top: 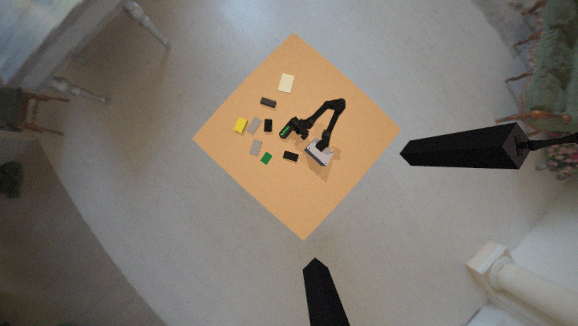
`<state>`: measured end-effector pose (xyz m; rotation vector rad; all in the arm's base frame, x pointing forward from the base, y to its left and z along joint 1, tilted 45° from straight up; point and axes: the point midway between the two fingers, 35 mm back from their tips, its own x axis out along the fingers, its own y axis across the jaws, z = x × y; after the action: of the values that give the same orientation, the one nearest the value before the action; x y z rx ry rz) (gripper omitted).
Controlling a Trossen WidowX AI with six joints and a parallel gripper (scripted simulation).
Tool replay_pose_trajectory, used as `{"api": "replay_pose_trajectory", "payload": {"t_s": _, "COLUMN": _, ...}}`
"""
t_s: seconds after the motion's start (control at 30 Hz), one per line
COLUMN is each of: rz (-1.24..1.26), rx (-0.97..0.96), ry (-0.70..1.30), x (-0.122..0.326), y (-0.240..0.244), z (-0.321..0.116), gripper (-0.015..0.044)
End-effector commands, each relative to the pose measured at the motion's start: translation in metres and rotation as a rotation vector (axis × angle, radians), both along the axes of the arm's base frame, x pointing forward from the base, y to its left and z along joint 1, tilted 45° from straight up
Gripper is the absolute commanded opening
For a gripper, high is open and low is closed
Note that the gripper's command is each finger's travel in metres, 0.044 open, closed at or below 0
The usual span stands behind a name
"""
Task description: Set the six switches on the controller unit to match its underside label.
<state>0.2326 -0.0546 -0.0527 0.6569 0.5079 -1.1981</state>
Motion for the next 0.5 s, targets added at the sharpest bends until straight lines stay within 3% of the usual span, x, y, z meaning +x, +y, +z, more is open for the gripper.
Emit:
{"api": "replay_pose_trajectory", "payload": {"t_s": 0.0, "rz": 0.004, "rx": 0.003, "ry": 0.000, "x": 0.0039, "y": 0.0009, "z": 0.0001, "gripper": 0.0000}}
{"api": "replay_pose_trajectory", "payload": {"t_s": 0.47, "rz": 0.004, "rx": 0.003, "ry": -0.001, "x": 0.0097, "y": 0.0010, "z": 0.0001, "gripper": 0.0000}}
